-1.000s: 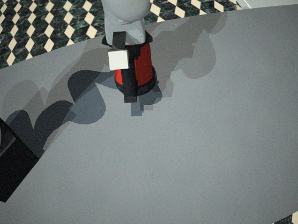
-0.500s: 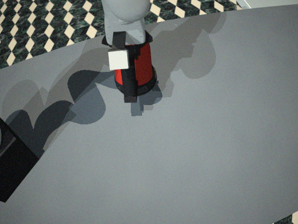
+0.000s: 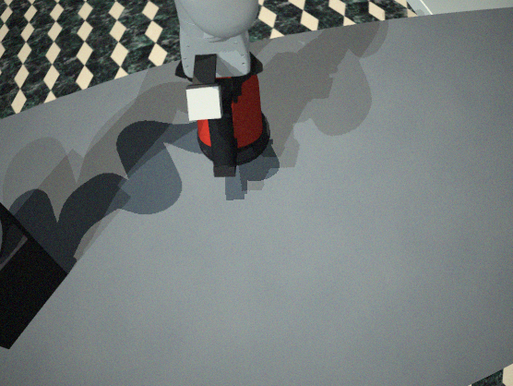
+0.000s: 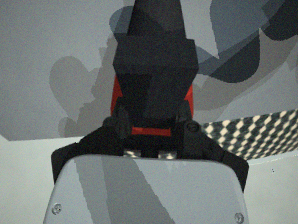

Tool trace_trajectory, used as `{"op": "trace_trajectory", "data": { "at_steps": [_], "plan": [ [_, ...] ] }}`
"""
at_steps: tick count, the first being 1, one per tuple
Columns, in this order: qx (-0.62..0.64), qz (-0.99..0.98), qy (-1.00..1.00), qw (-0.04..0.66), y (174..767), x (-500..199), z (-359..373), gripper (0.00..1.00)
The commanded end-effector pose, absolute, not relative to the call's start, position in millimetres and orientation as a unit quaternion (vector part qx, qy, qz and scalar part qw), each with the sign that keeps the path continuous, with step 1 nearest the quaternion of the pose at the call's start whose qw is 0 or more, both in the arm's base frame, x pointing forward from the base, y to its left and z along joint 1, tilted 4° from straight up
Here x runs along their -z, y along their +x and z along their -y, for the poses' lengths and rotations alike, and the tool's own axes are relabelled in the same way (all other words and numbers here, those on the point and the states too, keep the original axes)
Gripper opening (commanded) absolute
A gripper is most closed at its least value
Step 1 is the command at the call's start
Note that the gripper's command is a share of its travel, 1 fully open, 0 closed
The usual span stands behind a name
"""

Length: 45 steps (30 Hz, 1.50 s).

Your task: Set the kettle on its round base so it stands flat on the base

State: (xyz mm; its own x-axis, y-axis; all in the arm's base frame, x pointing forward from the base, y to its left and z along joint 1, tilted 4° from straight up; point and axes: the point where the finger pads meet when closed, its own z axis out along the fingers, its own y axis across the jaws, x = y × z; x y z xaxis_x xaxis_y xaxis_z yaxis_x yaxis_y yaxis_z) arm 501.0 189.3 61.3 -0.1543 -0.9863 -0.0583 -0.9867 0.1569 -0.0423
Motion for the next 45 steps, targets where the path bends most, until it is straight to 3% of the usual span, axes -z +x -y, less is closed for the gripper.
{"op": "trace_trajectory", "data": {
  "at_steps": [1,45],
  "plan": [
    [-0.002,-0.76,-0.649,0.037,501.9,-62.1,-189.6,0.0],
    [-0.002,-0.76,-0.649,0.037,502.8,-62.5,-195.8,0.0]
  ]
}}
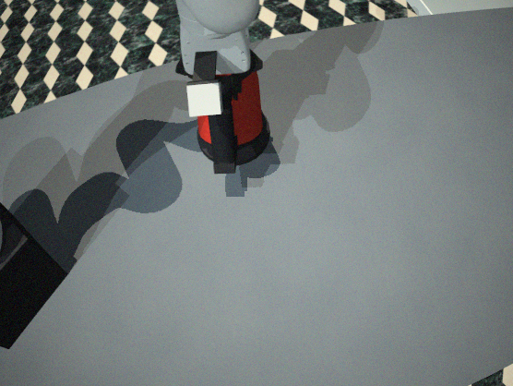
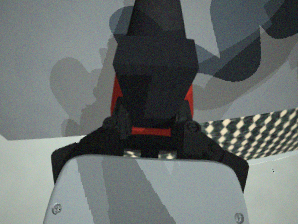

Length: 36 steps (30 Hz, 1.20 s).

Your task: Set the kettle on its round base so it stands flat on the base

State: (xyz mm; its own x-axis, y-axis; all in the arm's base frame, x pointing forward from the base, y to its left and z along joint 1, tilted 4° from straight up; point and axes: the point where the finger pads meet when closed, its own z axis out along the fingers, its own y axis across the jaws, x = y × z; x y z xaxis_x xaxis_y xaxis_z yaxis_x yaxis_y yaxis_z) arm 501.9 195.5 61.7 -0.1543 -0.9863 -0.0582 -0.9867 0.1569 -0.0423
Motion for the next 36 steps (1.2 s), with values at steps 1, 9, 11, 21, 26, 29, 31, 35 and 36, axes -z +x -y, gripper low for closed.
{"op": "trace_trajectory", "data": {
  "at_steps": [1,9,11,21,26,29,31,35,36],
  "plan": [
    [-0.002,-0.76,-0.649,0.037,502.8,-62.5,-195.8,0.0],
    [-0.002,-0.76,-0.649,0.037,502.8,-62.5,-195.8,0.0],
    [-0.002,-0.76,-0.649,0.037,502.8,-62.5,-195.8,0.0],
    [-0.002,-0.76,-0.649,0.037,503.0,-58.3,-196.0,0.0],
    [-0.002,-0.76,-0.649,0.037,503.0,-57.8,-196.0,0.0],
    [-0.002,-0.76,-0.649,0.037,503.0,-57.8,-196.0,0.0],
    [-0.002,-0.76,-0.649,0.037,503.0,-57.8,-196.0,0.0],
    [-0.002,-0.76,-0.649,0.037,503.0,-57.8,-196.0,0.0],
    [-0.002,-0.76,-0.649,0.037,503.0,-57.8,-196.0,0.0]
  ]
}}
